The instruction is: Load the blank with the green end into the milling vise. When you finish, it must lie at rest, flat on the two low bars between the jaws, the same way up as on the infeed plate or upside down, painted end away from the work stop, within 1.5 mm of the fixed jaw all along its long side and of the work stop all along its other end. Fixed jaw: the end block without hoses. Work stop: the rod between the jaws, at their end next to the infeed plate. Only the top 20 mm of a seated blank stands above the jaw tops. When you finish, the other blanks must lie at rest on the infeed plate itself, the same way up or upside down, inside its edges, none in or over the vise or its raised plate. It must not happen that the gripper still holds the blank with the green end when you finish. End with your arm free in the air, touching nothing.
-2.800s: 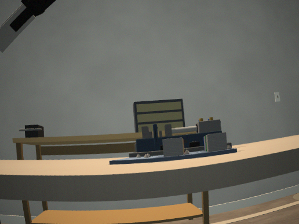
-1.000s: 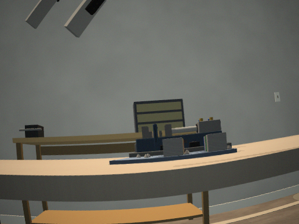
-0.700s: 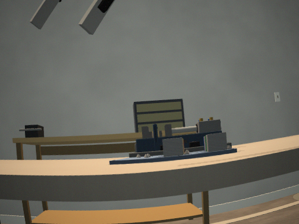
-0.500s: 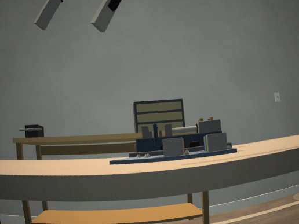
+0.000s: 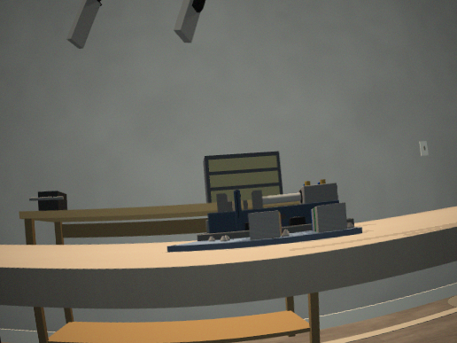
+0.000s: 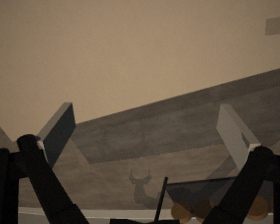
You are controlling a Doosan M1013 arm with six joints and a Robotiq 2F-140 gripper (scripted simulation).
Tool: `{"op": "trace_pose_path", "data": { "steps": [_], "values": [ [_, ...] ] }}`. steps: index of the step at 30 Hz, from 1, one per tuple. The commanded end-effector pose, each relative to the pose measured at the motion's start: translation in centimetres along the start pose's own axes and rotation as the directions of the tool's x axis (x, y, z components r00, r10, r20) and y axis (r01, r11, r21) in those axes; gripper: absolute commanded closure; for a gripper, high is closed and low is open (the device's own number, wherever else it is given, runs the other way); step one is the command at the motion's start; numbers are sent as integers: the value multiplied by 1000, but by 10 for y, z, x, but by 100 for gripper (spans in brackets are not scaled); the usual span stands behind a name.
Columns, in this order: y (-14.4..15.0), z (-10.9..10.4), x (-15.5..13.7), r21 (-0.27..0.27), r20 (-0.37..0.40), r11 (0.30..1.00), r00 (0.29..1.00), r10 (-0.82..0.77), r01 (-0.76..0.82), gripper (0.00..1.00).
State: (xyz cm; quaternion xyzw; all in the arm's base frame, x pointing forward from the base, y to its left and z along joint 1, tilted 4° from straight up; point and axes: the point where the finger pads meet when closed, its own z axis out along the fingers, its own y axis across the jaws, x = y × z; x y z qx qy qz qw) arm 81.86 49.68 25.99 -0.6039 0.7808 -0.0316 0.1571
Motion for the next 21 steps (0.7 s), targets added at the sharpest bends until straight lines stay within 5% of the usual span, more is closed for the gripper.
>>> {"op": "trace_pose_path", "data": {
  "steps": [1, 21],
  "values": [
    [2, -3, 6, -33, -13, 999, 1000, -24, 24, 0],
    [12, -22, 41, -232, -73, 960, 981, -178, 157, 0]
  ]
}}
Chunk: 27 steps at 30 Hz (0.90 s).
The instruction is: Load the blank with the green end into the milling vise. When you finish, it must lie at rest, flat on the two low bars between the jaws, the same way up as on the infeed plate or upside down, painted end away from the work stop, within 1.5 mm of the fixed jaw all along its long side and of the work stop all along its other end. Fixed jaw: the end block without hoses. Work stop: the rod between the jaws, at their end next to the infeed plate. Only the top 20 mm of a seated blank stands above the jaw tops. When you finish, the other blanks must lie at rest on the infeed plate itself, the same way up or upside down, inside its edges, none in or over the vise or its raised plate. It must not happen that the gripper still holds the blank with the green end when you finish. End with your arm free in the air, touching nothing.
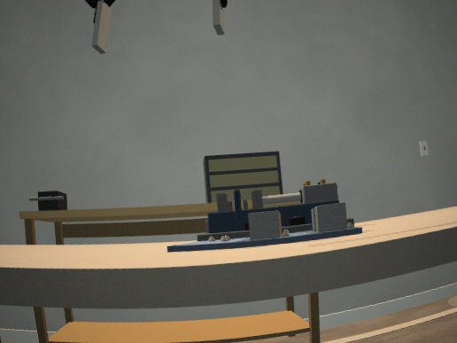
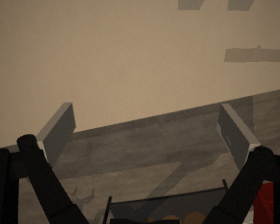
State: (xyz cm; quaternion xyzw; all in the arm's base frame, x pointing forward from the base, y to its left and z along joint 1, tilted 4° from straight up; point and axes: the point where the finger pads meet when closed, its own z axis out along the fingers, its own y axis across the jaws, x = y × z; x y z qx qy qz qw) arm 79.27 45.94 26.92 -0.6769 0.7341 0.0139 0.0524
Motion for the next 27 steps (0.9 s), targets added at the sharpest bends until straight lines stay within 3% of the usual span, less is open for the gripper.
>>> {"op": "trace_pose_path", "data": {
  "steps": [1, 27],
  "values": [
    [1, -1, 2, -10, -4, 1000, 1000, -7, 7, 0],
    [38, -25, 67, -45, -18, 998, 999, -33, 32, 0]
  ]
}}
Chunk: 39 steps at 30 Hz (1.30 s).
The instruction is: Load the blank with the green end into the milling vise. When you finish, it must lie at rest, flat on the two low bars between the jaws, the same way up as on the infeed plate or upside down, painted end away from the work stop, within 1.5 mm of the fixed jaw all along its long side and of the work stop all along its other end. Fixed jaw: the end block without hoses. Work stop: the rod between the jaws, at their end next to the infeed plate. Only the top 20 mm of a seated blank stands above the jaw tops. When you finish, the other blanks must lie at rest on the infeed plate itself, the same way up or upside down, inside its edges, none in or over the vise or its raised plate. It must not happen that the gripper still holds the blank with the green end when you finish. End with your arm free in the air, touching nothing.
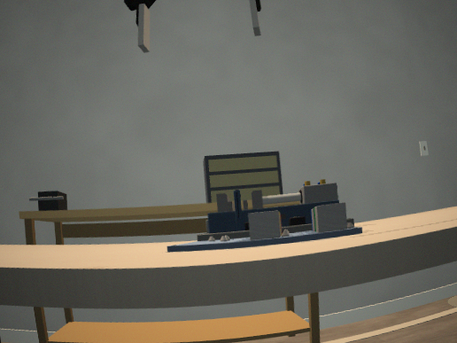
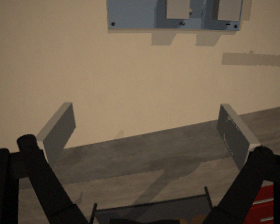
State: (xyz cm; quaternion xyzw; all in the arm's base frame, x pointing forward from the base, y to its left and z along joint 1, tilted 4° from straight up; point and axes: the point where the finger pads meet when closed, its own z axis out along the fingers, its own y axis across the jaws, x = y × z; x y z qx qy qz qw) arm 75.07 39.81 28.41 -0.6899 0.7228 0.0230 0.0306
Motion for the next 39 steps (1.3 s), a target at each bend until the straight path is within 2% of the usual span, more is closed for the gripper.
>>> {"op": "trace_pose_path", "data": {
  "steps": [1, 39],
  "values": [
    [4, -2, 7, 0, 0, 1000, 1000, 0, 0, 0],
    [62, -32, 98, 0, 0, 1000, 1000, 0, 0, 0]
  ]
}}
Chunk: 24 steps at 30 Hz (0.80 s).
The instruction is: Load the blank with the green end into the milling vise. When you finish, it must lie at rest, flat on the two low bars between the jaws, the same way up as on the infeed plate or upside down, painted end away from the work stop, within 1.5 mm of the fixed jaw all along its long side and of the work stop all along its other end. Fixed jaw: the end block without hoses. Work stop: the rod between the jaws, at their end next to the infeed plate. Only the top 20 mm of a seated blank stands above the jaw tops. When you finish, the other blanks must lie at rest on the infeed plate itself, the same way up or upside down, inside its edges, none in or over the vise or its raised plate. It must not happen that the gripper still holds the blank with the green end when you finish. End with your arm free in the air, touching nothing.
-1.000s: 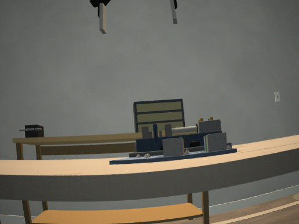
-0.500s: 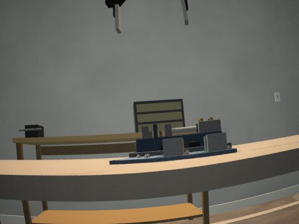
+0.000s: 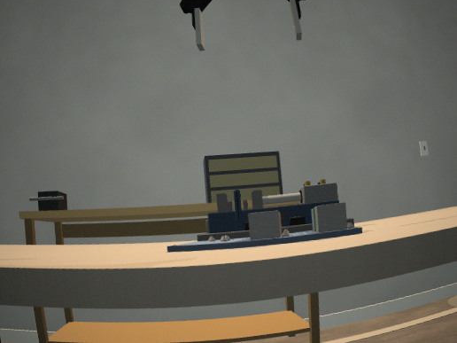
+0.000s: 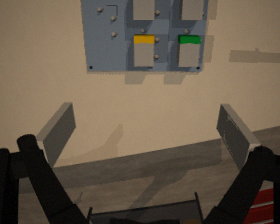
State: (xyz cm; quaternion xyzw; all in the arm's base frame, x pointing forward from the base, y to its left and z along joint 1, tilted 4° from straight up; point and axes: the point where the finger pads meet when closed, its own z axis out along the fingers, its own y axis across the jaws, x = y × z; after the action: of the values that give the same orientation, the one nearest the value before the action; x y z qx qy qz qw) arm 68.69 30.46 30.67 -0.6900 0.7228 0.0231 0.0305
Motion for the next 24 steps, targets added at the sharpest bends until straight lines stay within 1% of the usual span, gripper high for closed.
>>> {"op": "trace_pose_path", "data": {
  "steps": [1, 4, 18, 24],
  "values": [
    [4, -2, 7, 0, 0, 1000, 1000, 0, 0, 0],
    [6, -3, 9, 0, 0, 1000, 1000, 0, 0, 0],
    [35, -18, 55, 0, 0, 1000, 1000, 0, 0, 0],
    [38, -20, 60, 0, 0, 1000, 1000, 0, 0, 0]
  ]
}}
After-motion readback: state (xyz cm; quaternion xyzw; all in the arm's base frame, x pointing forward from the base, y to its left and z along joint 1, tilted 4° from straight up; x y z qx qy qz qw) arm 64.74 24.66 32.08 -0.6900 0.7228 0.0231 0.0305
